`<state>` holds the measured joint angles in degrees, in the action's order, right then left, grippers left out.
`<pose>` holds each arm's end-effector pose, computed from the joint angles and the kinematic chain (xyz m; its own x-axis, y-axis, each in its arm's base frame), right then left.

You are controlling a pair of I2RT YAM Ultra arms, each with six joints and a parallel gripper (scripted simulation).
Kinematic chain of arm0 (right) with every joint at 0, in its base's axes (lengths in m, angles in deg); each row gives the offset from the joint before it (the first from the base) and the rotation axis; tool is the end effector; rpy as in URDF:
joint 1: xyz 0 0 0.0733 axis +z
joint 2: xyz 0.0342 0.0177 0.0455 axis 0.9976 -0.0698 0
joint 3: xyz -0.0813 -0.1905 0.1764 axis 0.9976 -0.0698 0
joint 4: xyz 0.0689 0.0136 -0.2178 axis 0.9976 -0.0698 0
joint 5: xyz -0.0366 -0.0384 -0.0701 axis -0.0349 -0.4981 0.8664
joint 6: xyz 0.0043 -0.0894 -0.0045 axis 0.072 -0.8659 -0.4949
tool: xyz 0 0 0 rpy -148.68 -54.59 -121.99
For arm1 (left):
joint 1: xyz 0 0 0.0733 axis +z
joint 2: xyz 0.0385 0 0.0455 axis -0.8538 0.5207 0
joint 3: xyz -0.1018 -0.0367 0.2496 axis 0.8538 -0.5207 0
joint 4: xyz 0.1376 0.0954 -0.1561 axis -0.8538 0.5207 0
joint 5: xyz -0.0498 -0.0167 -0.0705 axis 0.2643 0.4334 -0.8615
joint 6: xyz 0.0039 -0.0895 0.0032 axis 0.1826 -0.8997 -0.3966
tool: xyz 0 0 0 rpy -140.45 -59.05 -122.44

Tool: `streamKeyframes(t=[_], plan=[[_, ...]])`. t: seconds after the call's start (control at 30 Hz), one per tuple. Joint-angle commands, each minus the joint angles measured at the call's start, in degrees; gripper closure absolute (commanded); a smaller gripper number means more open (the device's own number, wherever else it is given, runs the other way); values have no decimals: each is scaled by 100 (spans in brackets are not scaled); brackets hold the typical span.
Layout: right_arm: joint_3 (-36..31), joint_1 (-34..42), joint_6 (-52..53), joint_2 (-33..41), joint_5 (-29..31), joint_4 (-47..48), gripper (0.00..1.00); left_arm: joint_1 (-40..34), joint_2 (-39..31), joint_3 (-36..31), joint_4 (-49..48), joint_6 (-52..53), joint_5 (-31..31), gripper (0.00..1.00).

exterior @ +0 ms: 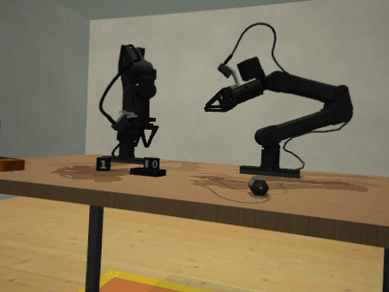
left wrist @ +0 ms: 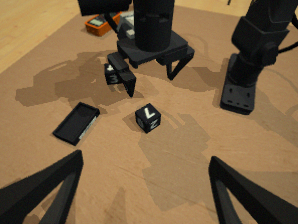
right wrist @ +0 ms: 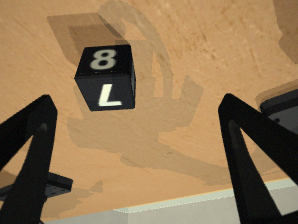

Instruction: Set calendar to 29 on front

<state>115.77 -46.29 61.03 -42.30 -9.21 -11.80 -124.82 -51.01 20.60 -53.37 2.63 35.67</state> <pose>0.1611 0.1380 0.1864 -0.7963 0.6045 0.0209 0.6048 0.7956 0.0340 0.0399 -0.0983 0.2438 -0.1130 0.3999 -0.9096 0.9409 0.3373 0.0314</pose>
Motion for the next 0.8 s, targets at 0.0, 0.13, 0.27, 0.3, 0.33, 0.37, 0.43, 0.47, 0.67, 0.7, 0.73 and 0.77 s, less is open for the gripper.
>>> streamKeyframes(t=[0.0,0.13,0.27,0.3,0.33,0.37,0.43,0.47,0.67,0.7,0.73,0.77], plan=[[-86,-171,1137,256,152,37,0,75,-127,-140,-341,63,-136,0],[-146,-325,1957,326,200,23,0,101,-140,-235,-397,70,-159,0],[-172,-391,2454,359,252,15,0,139,-142,-255,-324,109,-207,0],[-185,-441,2681,373,259,1,0,141,-142,-258,-322,109,-209,0],[-198,-481,2872,386,271,-26,0,144,-142,-260,-321,110,-212,0],[-214,-534,3094,402,282,-58,0,146,-142,-261,-321,111,-215,0],[-229,-597,3355,420,307,-78,0,149,-142,-262,-321,112,-218,0],[-233,-618,3438,426,318,-81,0,151,-142,-262,-321,107,-220,0],[-227,-665,3497,436,356,-86,0,153,-141,-262,-321,100,-224,0],[-227,-664,3499,436,357,-86,0,153,-141,-262,-321,100,-224,0],[-226,-664,3500,436,358,-86,0,154,-141,-262,-321,100,-224,0],[-226,-664,3500,436,358,-86,0,154,-141,-262,-321,100,-224,0]])
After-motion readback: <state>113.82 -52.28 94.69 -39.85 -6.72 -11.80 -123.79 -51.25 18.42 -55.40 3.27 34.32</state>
